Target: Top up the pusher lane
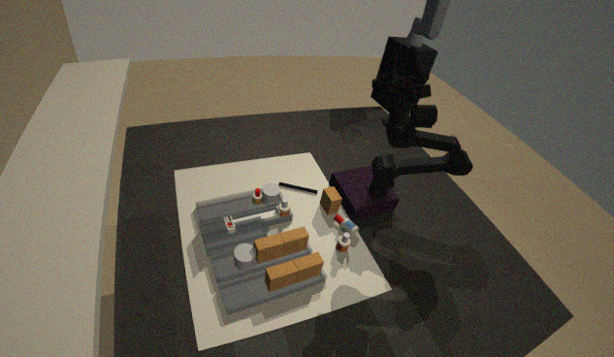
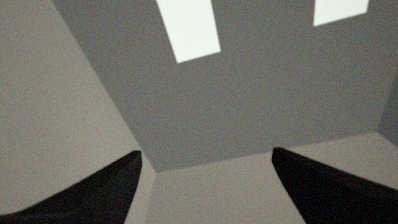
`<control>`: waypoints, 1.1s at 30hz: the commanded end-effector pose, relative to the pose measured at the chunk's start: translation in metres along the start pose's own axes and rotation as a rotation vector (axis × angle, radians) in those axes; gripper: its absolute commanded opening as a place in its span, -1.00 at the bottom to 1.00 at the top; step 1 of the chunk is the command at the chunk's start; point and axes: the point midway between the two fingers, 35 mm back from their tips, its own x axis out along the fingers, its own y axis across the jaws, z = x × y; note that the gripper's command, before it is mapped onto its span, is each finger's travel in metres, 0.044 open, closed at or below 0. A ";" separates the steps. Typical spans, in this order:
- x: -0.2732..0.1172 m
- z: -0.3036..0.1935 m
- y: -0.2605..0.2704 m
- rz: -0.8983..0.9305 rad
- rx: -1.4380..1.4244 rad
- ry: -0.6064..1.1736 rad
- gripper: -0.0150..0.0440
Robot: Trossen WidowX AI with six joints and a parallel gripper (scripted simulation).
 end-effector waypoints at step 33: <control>-0.281 -0.007 0.311 1.573 0.613 1.724 1.00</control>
